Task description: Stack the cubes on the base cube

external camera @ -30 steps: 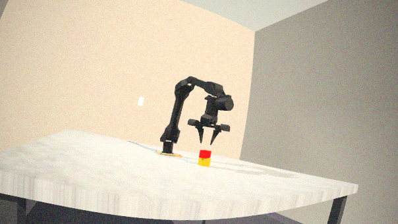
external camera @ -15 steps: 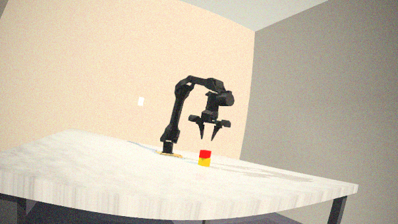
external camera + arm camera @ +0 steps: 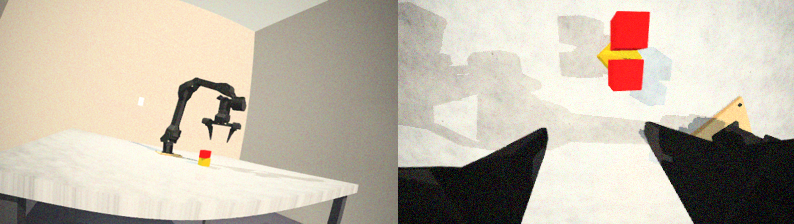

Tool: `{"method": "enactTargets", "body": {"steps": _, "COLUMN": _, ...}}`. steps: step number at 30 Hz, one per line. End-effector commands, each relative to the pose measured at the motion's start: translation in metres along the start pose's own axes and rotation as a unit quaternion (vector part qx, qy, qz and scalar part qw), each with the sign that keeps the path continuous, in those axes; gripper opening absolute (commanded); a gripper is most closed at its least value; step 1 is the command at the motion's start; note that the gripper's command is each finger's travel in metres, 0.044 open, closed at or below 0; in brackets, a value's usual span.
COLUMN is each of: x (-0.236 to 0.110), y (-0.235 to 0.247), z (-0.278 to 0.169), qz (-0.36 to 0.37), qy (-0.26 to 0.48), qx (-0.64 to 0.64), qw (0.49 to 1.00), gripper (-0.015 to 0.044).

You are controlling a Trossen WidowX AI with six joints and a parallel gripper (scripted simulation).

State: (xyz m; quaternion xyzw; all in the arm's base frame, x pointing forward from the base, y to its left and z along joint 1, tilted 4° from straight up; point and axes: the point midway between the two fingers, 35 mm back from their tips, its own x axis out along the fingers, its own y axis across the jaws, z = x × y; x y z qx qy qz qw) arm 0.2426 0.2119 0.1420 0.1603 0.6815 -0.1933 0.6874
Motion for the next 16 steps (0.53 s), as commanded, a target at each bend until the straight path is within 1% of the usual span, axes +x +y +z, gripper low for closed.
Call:
{"method": "enactTargets", "body": {"steps": 1, "x": -0.0024, "y": 0.0150, "z": -0.0542, "qz": 0.001, "qy": 0.005, "qx": -0.002, "qw": 1.000, "gripper": 0.0400}}
{"method": "enactTargets", "body": {"steps": 16, "x": -0.0025, "y": 0.0155, "z": -0.0569, "qz": 0.001, "qy": 0.005, "qx": -0.002, "qw": 1.000, "gripper": 0.0400}}
